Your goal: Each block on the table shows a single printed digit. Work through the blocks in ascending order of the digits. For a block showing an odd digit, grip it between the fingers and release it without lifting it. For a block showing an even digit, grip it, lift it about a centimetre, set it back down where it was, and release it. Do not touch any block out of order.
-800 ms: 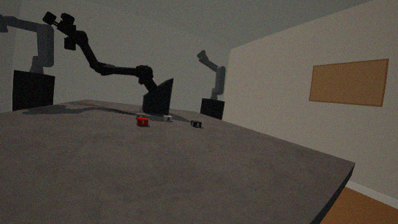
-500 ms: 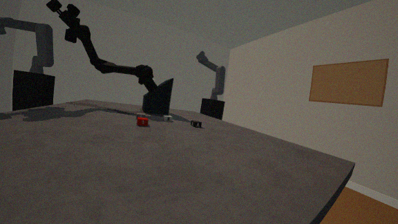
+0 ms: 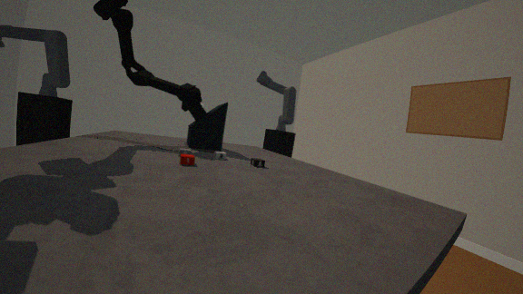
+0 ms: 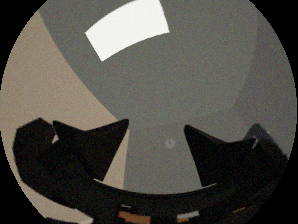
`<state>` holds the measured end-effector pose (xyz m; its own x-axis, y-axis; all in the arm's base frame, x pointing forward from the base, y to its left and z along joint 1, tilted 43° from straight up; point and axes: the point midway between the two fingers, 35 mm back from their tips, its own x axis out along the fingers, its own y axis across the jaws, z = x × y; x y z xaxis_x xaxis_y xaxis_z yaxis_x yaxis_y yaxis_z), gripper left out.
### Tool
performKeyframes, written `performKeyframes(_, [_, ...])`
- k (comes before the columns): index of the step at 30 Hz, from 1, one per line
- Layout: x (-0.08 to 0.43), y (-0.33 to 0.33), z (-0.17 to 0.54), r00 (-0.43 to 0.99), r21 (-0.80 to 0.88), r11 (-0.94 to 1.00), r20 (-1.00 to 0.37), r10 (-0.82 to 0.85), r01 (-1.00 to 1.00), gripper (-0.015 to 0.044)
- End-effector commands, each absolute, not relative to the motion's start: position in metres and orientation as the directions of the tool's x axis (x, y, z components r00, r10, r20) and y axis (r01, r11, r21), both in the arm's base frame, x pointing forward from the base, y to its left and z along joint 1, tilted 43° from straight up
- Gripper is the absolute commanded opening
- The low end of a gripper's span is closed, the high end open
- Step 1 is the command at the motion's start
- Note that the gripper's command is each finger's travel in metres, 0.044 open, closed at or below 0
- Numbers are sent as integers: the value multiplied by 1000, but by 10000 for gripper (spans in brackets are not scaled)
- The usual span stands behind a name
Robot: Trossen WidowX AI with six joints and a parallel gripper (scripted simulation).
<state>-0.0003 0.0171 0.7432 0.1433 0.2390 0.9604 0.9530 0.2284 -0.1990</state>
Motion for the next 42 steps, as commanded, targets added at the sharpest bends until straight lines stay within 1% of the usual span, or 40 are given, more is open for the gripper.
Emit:
performKeyframes(1, [62, 58, 724, 324, -415, 295, 893, 311, 860, 400])
performKeyframes(7, [146, 100, 682, 557, -668, 356, 743, 371, 654, 400])
performKeyframes(13, [223, 129, 621, 757, -834, 398, 530, 382, 382, 400])
performKeyframes(18, [280, 141, 558, 882, -887, 438, 315, 350, 143, 400])
performKeyframes(24, [333, 141, 471, 965, -853, 510, 29, 261, -112, 400])
performKeyframes(29, [363, 128, 392, 965, -761, 594, -216, 146, -260, 400])
performKeyframes(33, [375, 110, 327, 914, -669, 672, -403, 31, -318, 400])
performKeyframes(37, [375, 86, 263, 814, -580, 751, -572, -100, -315, 400])
performKeyframes(42, [356, 49, 187, 618, -509, 830, -735, -280, -229, 400])
